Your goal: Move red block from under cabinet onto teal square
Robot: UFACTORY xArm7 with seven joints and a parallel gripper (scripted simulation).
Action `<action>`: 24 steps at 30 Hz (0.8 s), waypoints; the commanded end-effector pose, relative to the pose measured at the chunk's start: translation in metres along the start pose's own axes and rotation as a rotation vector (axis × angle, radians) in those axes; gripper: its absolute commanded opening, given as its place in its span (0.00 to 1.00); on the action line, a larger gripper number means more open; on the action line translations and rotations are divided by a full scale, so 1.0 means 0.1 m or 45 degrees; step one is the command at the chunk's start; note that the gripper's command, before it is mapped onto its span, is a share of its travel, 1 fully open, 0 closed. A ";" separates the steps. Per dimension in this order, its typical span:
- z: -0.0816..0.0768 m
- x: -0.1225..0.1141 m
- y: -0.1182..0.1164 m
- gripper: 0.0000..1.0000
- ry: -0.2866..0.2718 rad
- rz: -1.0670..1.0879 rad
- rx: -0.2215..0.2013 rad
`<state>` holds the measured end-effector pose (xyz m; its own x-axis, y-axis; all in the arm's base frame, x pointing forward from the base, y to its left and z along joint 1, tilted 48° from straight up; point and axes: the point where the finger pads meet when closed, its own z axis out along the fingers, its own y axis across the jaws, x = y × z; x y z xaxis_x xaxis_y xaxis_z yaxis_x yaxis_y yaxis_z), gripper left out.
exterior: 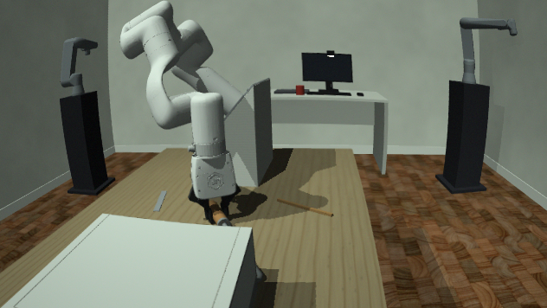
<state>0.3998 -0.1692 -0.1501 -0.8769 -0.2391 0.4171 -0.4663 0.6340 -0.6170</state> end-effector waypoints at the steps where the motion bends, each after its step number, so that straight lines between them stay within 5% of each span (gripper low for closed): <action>1: -0.01 0.00 0.12 0.00 -0.011 0.122 0.006; 24: -0.01 0.03 0.50 0.00 -0.012 0.565 0.004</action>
<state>0.3738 -0.1411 -0.1774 -0.9909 0.0342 0.1301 -0.0732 0.6743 -0.7348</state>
